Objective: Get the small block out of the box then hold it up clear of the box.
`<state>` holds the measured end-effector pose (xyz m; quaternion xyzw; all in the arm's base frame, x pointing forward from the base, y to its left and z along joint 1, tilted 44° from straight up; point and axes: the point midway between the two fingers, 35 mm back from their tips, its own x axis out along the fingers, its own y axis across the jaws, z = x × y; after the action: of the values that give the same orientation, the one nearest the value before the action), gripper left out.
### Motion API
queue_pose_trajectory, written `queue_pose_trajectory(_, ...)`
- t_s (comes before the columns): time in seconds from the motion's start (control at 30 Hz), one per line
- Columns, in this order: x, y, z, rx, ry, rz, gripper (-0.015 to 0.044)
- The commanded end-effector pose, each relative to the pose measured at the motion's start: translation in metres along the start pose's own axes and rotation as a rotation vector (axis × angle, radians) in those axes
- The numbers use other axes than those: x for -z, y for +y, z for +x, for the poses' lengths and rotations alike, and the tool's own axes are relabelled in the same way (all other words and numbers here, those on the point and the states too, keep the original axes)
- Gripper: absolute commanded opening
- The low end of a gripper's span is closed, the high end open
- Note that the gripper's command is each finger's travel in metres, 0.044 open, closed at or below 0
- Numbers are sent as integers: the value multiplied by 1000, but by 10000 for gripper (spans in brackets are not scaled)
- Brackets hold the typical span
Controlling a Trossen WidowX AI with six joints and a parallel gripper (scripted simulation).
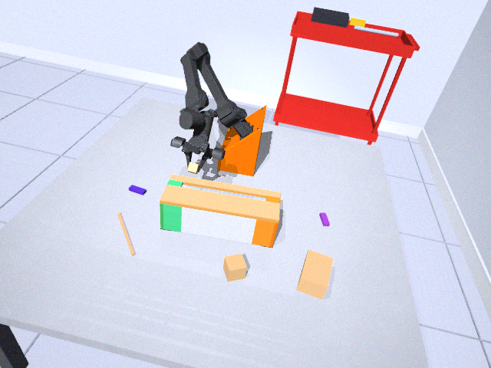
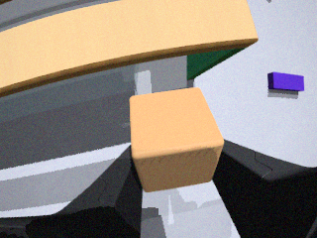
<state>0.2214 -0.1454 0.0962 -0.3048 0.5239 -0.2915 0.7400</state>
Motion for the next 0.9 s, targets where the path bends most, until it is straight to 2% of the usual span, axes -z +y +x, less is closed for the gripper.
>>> queue_pose_trajectory(0.0,0,0,-3,10,-1,-138,0)
queue_pose_trajectory(0.87,1,5,-23,76,28,-1166,0)
